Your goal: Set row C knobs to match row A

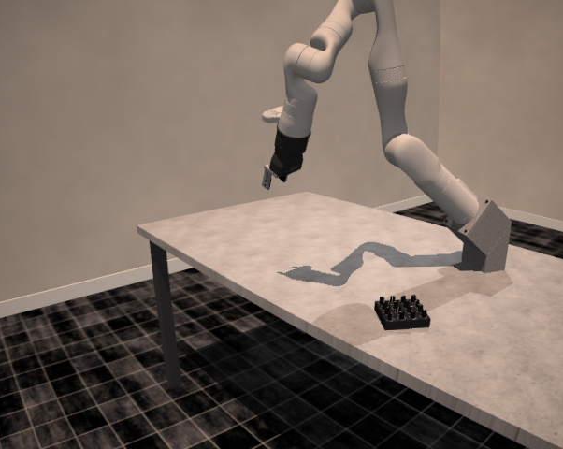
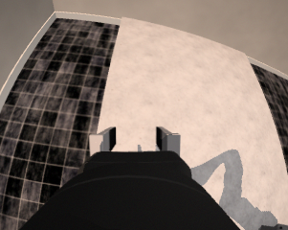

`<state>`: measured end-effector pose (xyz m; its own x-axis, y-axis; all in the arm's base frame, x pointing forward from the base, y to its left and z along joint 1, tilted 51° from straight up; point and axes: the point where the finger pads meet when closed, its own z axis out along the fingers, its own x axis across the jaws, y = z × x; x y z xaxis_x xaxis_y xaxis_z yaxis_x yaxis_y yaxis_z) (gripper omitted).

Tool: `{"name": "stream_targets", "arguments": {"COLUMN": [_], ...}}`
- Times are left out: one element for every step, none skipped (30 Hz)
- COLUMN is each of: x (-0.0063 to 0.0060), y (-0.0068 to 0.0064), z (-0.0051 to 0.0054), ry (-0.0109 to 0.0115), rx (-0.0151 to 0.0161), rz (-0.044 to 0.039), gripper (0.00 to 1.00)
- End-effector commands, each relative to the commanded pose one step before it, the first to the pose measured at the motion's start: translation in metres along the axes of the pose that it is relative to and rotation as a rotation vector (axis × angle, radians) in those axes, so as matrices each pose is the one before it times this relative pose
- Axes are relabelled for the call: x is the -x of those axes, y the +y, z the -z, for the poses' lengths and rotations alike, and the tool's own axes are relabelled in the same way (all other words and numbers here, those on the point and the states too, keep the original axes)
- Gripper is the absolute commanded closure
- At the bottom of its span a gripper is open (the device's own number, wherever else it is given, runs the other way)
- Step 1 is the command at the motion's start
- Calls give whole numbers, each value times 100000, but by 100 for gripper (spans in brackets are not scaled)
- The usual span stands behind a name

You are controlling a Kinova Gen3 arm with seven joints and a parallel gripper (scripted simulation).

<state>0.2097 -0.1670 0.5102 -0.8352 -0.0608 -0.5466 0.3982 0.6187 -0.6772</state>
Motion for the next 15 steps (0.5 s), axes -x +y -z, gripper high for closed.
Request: {"name": "stream_targets", "arguments": {"x": [435, 0, 29, 715, 0, 0, 0, 46, 49, 16, 635, 0, 0, 0, 36], "y": [446, 0, -9, 1043, 0, 0, 0, -13, -14, -5, 1112, 0, 0, 0, -10], "z": [-151, 0, 16, 107, 0, 0, 0, 25, 26, 9, 45, 0, 0, 0, 19], "ry": [-1079, 0, -59, -2233, 0, 0, 0, -92, -98, -33, -2067, 0, 0, 0, -71], "rx": [-918, 0, -1, -105, 0, 0, 0, -2, -3, -1, -30, 0, 0, 0, -2], "rz": [183, 0, -29, 2235, 0, 0, 0, -44, -47, -16, 2394, 0, 0, 0, -34], "gripper": [0, 0, 0, 0, 0, 0, 0, 0, 0, 0, 0, 0, 0, 0, 0]}}
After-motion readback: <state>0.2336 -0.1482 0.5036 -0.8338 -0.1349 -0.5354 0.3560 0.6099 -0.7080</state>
